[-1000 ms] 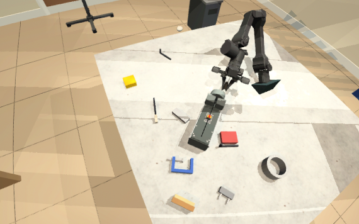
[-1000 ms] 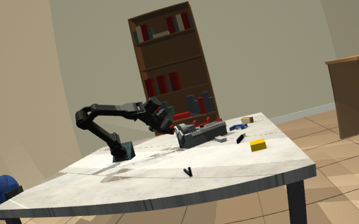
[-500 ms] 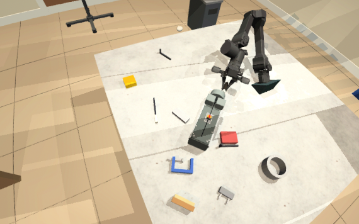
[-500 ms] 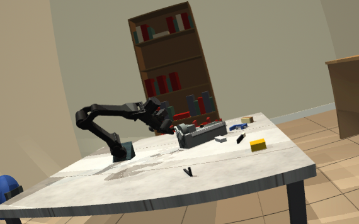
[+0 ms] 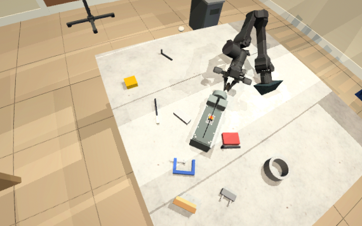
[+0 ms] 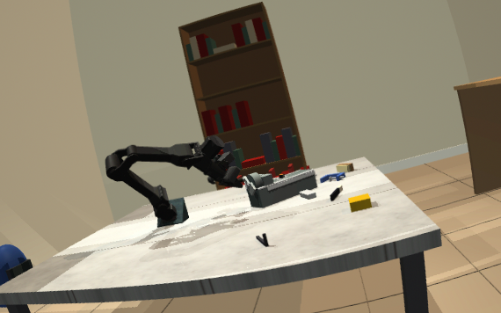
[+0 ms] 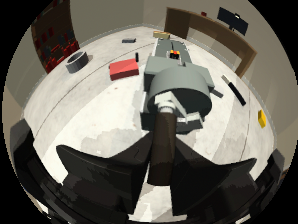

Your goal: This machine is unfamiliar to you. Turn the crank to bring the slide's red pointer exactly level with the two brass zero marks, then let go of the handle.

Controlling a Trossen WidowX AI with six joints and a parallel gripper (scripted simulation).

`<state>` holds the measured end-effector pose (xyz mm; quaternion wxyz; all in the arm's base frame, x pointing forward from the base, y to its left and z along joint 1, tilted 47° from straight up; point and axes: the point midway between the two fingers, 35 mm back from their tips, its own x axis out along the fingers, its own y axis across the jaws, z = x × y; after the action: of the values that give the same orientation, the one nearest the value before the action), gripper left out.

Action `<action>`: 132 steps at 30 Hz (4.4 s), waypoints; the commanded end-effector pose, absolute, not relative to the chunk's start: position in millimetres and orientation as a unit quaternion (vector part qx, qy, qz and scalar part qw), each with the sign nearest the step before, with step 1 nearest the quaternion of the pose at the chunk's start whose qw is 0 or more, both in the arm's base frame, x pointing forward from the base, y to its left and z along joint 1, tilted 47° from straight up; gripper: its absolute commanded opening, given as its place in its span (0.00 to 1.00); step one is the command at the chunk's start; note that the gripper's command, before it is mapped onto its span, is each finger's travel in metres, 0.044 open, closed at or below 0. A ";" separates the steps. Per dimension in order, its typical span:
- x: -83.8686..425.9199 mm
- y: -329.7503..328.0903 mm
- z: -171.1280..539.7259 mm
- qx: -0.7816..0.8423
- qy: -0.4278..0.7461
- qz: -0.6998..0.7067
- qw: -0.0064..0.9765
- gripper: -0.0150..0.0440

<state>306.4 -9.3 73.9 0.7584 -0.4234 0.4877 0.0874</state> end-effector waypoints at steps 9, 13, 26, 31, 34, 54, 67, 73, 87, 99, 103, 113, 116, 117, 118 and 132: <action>307.2 -9.3 75.3 -0.425 0.487 0.088 0.758 0.25; 307.2 -9.3 75.3 -0.425 0.487 0.088 0.758 0.25; 307.2 -9.3 75.3 -0.425 0.487 0.088 0.758 0.25; 307.2 -9.3 75.3 -0.425 0.487 0.088 0.758 0.25; 307.2 -9.3 75.3 -0.425 0.487 0.088 0.758 0.25; 307.1 -9.4 75.3 -0.425 0.487 0.088 0.758 0.25; 307.1 -9.5 75.2 -0.425 0.487 0.088 0.758 0.25; 307.1 -9.5 75.2 -0.425 0.487 0.088 0.758 0.25; 307.1 -9.6 75.2 -0.425 0.487 0.088 0.758 0.25; 307.1 -9.6 75.2 -0.425 0.487 0.088 0.758 0.25; 307.1 -9.6 75.2 -0.425 0.487 0.088 0.758 0.25; 307.1 -9.7 75.2 -0.425 0.487 0.088 0.758 0.25; 306.4 -9.7 74.1 -0.423 0.488 0.087 0.759 0.25; 306.4 -9.7 74.1 -0.423 0.488 0.087 0.759 0.25; 306.4 -9.7 74.1 -0.423 0.488 0.087 0.759 0.25; 306.4 -9.7 74.1 -0.423 0.488 0.087 0.759 0.61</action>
<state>306.4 -9.7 74.0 0.7587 -0.4229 0.4878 0.0872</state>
